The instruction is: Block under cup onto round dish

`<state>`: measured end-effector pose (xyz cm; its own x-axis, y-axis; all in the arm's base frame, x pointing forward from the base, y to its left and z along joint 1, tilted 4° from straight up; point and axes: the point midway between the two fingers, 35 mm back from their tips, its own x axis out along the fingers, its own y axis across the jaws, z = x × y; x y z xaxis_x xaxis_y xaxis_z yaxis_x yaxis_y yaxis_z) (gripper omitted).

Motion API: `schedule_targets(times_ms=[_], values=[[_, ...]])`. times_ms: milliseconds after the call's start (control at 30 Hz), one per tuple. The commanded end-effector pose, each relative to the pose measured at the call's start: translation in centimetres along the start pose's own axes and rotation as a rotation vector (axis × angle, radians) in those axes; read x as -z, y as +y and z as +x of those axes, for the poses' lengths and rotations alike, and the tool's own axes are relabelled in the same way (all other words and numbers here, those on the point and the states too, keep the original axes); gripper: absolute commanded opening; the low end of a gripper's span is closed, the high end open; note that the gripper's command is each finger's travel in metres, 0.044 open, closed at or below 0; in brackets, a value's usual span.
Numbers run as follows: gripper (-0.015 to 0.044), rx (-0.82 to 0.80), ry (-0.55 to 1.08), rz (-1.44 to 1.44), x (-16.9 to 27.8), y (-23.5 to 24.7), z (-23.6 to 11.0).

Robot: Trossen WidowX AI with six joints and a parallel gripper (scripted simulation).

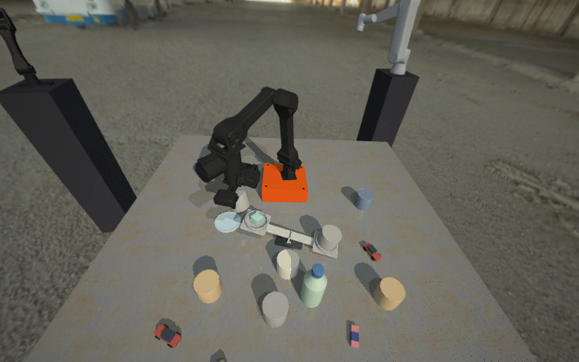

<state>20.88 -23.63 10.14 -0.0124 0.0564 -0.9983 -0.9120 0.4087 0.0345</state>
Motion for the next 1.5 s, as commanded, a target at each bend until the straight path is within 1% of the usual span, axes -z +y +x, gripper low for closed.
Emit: schedule_targets(times_ms=[0, 333, 600, 800, 1033, 1467], values=[[0.0, 0.004, 0.008, -0.002, 2.3, 1.0, 0.9], [0.0, 0.002, 0.017, -0.003, 8.4, 5.2, 3.8], [0.0, -0.002, 0.021, -0.004, 12.1, 9.5, 6.2], [0.0, -0.003, 0.022, -0.004, 12.4, 9.9, 7.0], [0.0, -0.003, 0.021, -0.004, 12.5, 10.0, 10.2], [0.0, -0.003, 0.021, -0.004, 12.5, 10.0, 11.7]])
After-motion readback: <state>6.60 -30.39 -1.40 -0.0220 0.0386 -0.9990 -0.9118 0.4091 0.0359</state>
